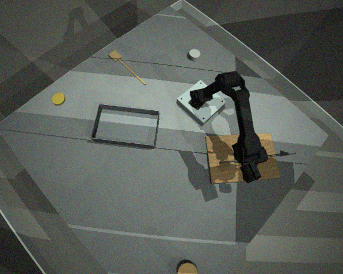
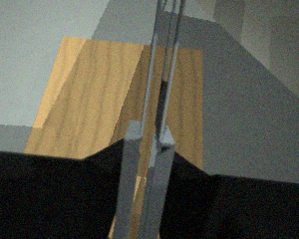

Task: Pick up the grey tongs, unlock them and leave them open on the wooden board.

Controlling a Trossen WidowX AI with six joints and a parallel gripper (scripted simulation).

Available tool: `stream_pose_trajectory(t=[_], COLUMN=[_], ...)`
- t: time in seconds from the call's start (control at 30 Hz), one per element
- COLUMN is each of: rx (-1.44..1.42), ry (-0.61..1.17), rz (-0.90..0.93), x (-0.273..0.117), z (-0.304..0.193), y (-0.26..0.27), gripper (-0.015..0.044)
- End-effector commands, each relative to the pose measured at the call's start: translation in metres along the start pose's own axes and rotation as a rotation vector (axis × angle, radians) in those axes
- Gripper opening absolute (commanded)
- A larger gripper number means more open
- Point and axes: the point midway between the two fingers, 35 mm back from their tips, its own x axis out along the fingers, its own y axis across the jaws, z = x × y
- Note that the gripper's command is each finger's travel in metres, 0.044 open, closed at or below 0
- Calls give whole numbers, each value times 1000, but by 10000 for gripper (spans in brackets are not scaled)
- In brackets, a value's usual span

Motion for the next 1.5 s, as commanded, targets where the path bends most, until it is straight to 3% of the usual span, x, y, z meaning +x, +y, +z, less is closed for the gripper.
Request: stream_pose_trajectory(t=[0.0,0.2,1.47], rx=[-26,-53,-54], ry=[-172,-327,-331], rz=[-21,-51,-51], x=[-20,-40,-41], z=[7,11,11], y=[2,3,3], gripper=[-150,-150,-150])
